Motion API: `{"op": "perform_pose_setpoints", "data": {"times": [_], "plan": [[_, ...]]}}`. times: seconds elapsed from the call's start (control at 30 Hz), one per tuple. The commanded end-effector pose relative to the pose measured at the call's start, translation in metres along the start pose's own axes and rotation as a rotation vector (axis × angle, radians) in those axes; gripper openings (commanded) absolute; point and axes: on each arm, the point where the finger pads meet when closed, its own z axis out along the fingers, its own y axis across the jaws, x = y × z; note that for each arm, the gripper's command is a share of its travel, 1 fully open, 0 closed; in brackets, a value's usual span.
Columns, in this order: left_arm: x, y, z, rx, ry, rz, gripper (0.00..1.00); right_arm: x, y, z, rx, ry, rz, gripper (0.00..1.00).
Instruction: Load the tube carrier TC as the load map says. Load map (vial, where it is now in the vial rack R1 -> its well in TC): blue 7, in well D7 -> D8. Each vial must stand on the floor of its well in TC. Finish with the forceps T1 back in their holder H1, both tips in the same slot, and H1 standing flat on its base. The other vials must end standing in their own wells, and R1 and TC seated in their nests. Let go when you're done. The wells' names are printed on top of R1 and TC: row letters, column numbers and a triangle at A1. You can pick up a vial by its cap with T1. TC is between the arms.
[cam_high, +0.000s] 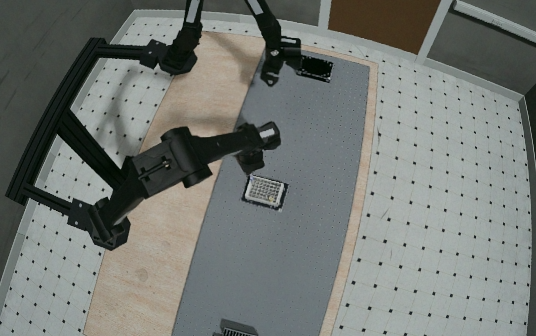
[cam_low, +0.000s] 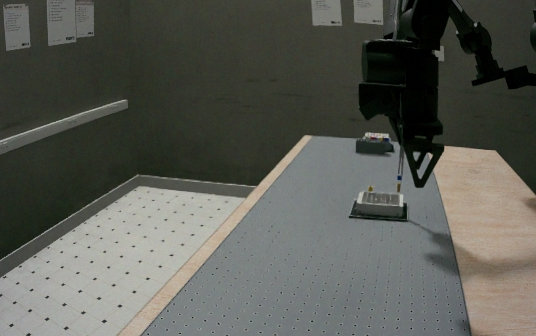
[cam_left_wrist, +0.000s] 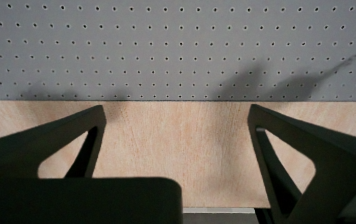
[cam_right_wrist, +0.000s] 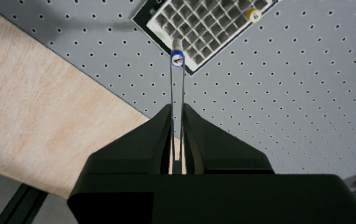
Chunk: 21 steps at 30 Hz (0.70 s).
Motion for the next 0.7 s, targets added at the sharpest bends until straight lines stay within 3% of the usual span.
{"op": "perform_pose_setpoints", "data": {"times": [0.0,0.67], "plan": [[-0.0080,0.0008,-0.0022,-0.003,-0.016,0.008,1.00,-0.0048,-0.0054,0.0169,0.001,0.009,0.009,0.09],[-0.0080,0.0008,-0.0022,-0.003,-0.016,0.008,1.00,-0.0061,-0.0042,0.0190,-0.002,0.002,0.007,0.09]]}}
